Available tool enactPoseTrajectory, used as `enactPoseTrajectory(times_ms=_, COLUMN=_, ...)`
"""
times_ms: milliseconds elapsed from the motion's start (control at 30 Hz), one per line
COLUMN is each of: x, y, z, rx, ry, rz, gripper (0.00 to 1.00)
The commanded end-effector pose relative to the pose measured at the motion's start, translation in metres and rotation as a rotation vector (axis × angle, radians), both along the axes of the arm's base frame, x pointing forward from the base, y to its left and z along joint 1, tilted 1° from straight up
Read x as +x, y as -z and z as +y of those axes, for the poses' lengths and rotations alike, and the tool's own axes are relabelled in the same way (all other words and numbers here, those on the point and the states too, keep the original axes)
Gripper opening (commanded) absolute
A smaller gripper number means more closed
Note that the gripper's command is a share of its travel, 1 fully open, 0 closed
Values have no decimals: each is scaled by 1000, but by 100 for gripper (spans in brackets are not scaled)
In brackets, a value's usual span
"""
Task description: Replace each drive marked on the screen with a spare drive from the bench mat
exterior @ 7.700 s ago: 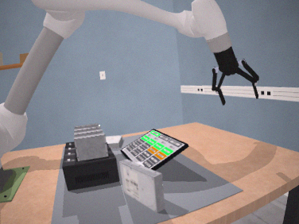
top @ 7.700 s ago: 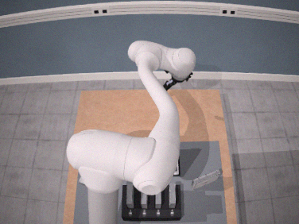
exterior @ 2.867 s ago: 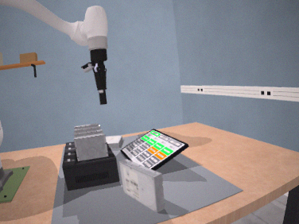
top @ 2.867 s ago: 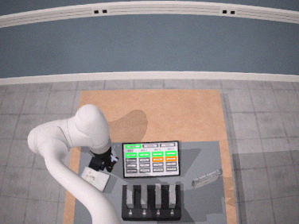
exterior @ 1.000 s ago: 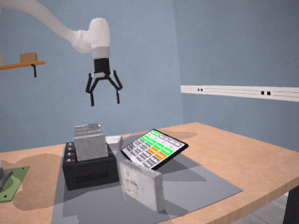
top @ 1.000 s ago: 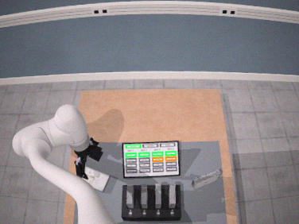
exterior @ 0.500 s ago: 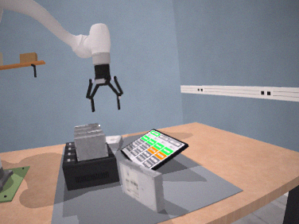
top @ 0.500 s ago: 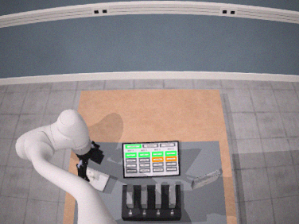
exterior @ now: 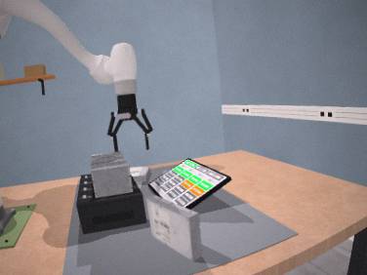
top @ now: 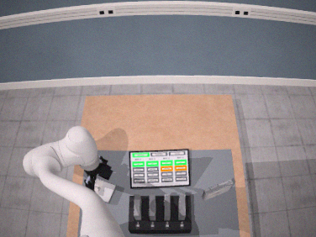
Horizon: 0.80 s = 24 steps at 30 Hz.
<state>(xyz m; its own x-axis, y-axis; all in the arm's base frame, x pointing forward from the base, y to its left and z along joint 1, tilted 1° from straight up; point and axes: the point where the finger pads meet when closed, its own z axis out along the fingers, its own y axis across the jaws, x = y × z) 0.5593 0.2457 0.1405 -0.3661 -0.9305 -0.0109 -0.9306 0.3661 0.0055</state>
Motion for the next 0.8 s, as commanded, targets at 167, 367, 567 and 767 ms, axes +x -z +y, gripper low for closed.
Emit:
enactPoseTrajectory(times_ms=167, x=1, y=40, z=1, rx=1, ry=0, rz=-2, gripper=89)
enactPoseTrajectory(times_ms=367, x=1, y=57, z=1, rx=1, ry=0, rz=-2, gripper=89)
enactPoseTrajectory(times_ms=567, x=1, y=69, z=1, rx=1, ry=0, rz=-2, gripper=89)
enactPoseTrajectory(times_ms=767, x=1, y=73, z=1, rx=1, ry=0, rz=-2, gripper=89)
